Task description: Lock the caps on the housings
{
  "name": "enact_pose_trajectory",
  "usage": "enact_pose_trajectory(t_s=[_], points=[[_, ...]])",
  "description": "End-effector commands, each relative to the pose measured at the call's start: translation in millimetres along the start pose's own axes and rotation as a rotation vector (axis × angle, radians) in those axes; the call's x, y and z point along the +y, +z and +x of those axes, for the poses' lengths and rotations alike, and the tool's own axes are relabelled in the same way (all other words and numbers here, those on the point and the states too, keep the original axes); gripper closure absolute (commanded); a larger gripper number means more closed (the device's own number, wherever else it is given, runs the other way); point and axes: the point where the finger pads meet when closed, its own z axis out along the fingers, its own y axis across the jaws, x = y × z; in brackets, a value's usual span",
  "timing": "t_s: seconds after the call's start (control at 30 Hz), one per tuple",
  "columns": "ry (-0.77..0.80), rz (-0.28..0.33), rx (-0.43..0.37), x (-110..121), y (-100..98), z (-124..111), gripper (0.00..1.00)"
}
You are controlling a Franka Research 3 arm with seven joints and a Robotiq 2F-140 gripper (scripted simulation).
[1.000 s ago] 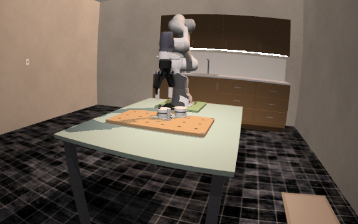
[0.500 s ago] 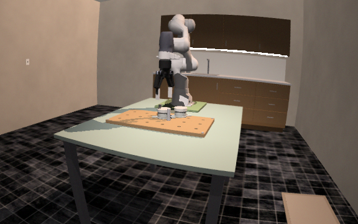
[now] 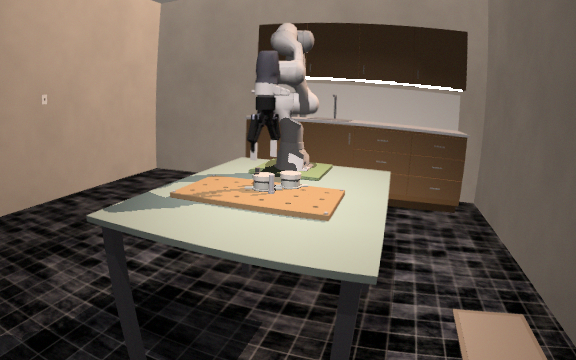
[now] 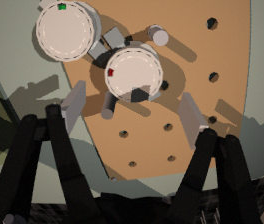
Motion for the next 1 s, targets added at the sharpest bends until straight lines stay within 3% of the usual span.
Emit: enact_pose_trajectory(t_s=[0.0,0.97], points=[[-0.007,0.004,0.001,-0.7,1.1,0.9,0.22],[-0.007,0.004,0.001,-0.7,22.7,0.8,0.22]])
